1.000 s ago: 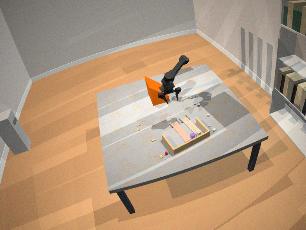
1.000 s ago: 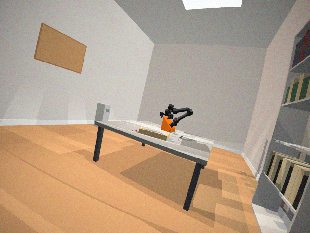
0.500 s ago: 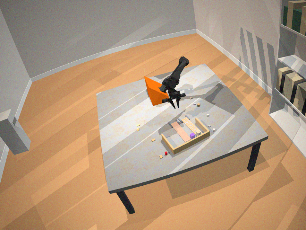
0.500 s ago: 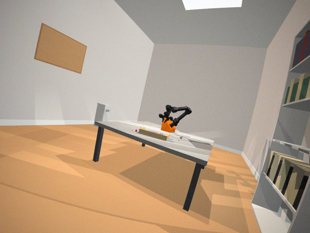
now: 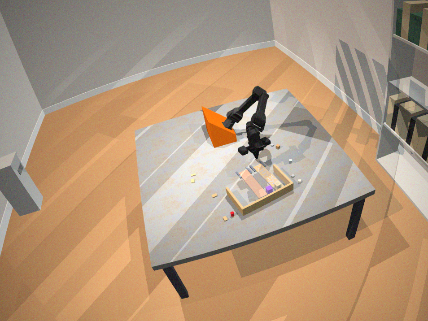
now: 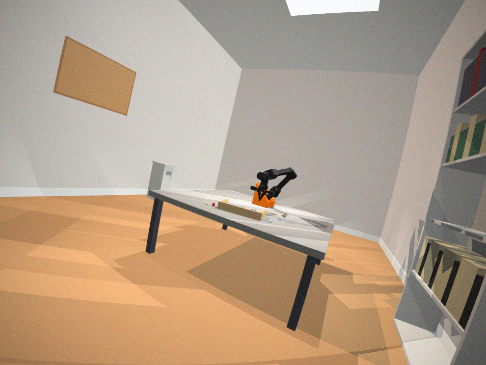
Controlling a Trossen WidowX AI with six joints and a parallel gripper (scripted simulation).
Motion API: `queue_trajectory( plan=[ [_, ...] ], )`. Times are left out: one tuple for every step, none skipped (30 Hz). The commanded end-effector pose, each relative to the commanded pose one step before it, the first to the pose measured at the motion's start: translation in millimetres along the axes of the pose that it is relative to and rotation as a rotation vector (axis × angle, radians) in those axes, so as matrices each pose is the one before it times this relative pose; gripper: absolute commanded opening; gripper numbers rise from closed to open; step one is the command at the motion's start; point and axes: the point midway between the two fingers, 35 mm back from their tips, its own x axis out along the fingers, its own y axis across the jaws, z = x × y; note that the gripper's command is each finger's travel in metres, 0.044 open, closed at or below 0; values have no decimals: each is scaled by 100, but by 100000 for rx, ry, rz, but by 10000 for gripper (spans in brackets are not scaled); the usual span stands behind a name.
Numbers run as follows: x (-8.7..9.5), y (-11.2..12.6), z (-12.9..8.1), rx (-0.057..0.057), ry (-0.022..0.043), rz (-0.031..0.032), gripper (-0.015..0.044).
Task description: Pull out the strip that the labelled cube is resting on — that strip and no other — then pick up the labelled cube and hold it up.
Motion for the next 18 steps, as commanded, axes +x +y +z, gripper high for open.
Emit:
queue_trajectory(
  plan=[
    [1603, 1966, -112, -5910, 16482, 1779, 0],
    [1, -64, -77, 3, 4, -3, 0],
    [1, -64, -77, 3, 4, -3, 0],
    [0, 0, 0, 0, 0, 0, 0],
    [0, 0, 0, 0, 0, 0, 0],
    [0, 0, 0, 0, 0, 0, 0],
    [0, 0, 0, 0, 0, 0, 0],
    [27, -2, 2, 0, 0, -2, 0],
    [82, -5, 7, 0, 0, -5, 0],
    [107, -6, 9, -1, 0, -6, 0],
    [154, -9, 12, -1, 0, -9, 0],
    [165, -9, 12, -1, 0, -8, 0],
    [166, -8, 12, -1, 0, -8, 0],
    [166, -8, 11, -1, 0, -7, 0],
    [166, -7, 10, -1, -1, -6, 0],
    [166, -7, 9, -1, -1, -5, 0],
    [166, -7, 8, -1, -1, -4, 0],
    [166, -6, 7, -1, -1, -4, 0]
  ],
)
